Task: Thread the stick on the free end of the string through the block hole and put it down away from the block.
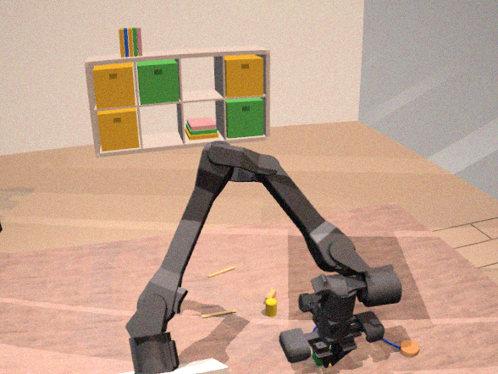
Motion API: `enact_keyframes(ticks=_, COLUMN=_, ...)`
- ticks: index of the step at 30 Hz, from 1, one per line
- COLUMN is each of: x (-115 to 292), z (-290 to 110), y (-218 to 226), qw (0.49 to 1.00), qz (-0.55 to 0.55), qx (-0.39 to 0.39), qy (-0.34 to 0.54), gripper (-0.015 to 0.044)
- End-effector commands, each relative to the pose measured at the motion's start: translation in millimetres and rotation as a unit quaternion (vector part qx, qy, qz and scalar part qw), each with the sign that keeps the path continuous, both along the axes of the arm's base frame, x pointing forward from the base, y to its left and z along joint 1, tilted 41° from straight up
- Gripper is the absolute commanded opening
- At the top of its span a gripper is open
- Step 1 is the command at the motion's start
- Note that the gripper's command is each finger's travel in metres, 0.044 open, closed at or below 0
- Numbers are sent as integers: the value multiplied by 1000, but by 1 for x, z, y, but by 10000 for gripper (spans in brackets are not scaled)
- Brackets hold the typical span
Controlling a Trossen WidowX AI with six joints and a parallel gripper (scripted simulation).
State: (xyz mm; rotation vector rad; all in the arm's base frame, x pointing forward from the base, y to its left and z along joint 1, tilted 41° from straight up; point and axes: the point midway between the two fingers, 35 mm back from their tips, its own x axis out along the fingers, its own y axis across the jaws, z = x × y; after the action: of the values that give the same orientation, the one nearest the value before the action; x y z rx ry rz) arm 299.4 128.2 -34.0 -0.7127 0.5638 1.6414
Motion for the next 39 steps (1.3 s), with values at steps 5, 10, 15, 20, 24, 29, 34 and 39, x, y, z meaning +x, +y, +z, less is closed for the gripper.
enact_keyframes(ticks=5, x=-1, z=-1, y=1, qw=1000, qz=-1, qx=6, qy=1, gripper=0)
enact_keyframes(ticks=10, x=0, z=-2, y=1, qw=1000, qz=0, qx=6, qy=-2, gripper=0)
enact_keyframes(ticks=15, x=1, z=-2, y=1, qw=1000, qz=1, qx=7, qy=-6, gripper=0)
enact_keyframes(ticks=20, x=2, z=-2, y=1, qw=1000, qz=2, qx=8, qy=-9, gripper=0)
enact_keyframes(ticks=24, x=2, z=-2, y=1, qw=1000, qz=2, qx=8, qy=-11, gripper=0)
enact_keyframes(ticks=29, x=3, z=-2, y=1, qw=1000, qz=3, qx=9, qy=-15, gripper=0)
enact_keyframes(ticks=34, x=5, z=-1, y=1, qw=1000, qz=2, qx=7, qy=-17, gripper=0)
enact_keyframes(ticks=39, x=5, z=-5, y=-3, qw=1000, qz=3, qx=9, qy=-18, gripper=0)
